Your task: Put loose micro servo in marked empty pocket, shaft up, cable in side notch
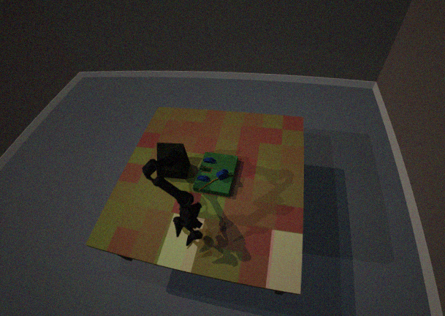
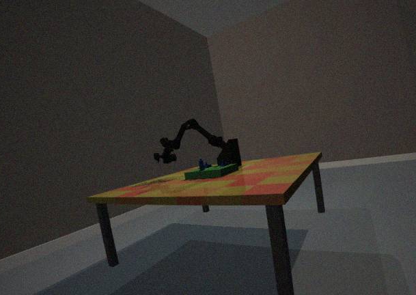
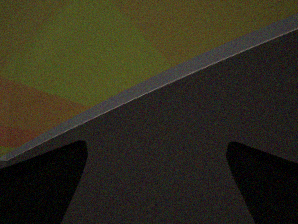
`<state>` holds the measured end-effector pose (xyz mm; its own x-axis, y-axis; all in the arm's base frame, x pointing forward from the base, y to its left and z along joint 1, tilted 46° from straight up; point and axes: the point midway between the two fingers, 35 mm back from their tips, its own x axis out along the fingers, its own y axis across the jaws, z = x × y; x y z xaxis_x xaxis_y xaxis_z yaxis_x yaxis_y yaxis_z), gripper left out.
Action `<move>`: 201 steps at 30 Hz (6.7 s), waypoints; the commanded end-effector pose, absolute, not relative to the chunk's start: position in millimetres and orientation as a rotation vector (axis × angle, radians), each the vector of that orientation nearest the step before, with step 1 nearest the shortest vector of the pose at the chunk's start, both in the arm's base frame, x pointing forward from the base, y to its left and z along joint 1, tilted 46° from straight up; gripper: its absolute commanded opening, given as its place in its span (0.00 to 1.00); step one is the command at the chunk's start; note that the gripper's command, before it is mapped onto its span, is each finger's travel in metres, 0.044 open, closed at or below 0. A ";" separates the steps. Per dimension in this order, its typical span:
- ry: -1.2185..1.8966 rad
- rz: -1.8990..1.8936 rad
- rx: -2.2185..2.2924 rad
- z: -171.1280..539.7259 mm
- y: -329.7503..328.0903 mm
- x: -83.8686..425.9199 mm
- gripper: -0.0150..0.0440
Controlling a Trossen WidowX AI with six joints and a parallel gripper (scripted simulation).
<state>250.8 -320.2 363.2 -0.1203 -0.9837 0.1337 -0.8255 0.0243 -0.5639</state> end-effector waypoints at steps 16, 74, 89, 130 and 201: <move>1.642 -0.555 -1.907 289.6 -267.1 339.5 1.00; 1.518 -0.062 -1.223 41.5 1.1 315.0 1.00; 1.518 -0.063 -1.224 28.0 -12.7 318.2 1.00; 1.519 -0.061 -1.223 49.6 5.0 303.9 0.25; 1.340 -0.526 -0.679 8.3 29.3 233.8 0.25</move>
<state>249.4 29.1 8.8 0.1575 -0.7050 -0.6915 -0.0419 0.6949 -0.7179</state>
